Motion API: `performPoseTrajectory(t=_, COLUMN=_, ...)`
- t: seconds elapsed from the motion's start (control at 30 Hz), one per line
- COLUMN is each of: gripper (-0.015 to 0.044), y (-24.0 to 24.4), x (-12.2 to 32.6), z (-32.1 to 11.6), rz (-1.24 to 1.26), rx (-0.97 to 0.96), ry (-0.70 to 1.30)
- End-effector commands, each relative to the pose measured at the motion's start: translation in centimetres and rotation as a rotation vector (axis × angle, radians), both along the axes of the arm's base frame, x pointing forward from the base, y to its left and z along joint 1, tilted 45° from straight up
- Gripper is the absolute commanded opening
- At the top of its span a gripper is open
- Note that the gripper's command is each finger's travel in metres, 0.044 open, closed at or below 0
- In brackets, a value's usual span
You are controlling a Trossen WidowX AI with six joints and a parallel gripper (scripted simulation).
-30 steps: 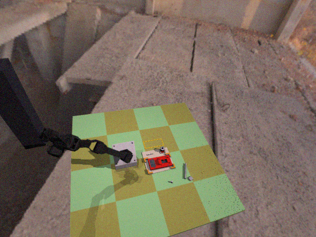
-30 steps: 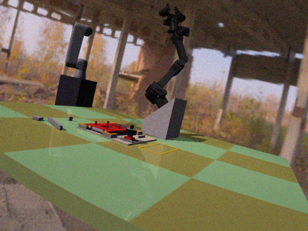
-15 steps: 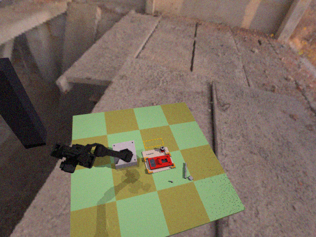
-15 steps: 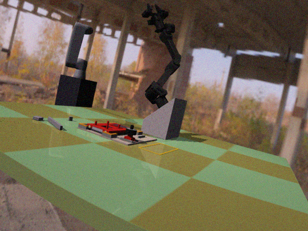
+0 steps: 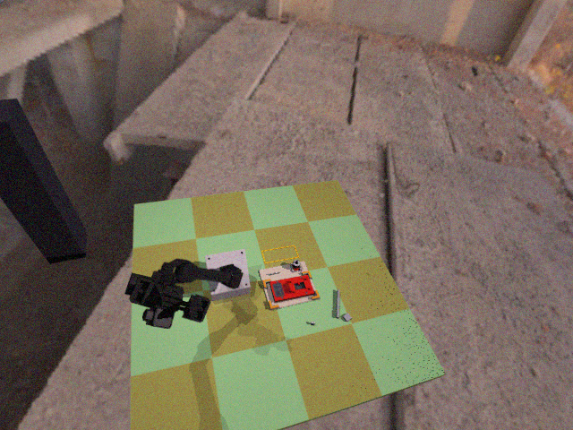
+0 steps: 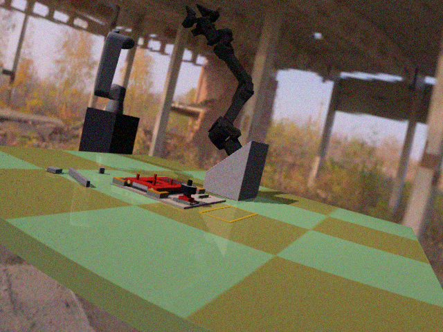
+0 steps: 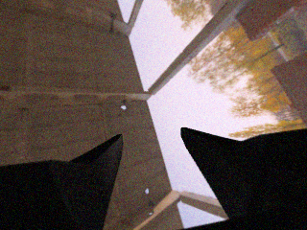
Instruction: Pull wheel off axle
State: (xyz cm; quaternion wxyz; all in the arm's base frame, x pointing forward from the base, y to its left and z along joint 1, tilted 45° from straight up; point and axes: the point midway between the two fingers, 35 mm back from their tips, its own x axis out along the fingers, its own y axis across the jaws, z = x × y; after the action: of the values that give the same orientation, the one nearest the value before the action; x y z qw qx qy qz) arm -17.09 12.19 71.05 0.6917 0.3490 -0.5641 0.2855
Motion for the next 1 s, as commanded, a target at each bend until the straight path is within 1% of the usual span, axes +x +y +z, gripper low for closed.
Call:
performPoseTrajectory(t=0.0, gripper=0.03, y=-3.9, x=4.8, z=1.0, rz=-0.011, rx=0.082, ry=0.095)
performPoseTrajectory(t=0.2, gripper=0.03, y=-8.0, x=10.3, z=1.2, rz=0.008, rx=0.177, ry=0.212)
performPoseTrajectory(t=0.5, gripper=0.03, y=-13.2, x=19.0, z=0.0, rz=0.031, rx=0.306, ry=0.401)
performPoseTrajectory(t=0.77, gripper=0.03, y=-17.1, x=27.7, z=-2.5, rz=-0.007, rx=0.388, ry=0.61)
performPoseTrajectory(t=0.97, gripper=0.03, y=-19.0, x=32.7, z=-5.3, rz=-0.052, rx=0.433, ry=0.748)
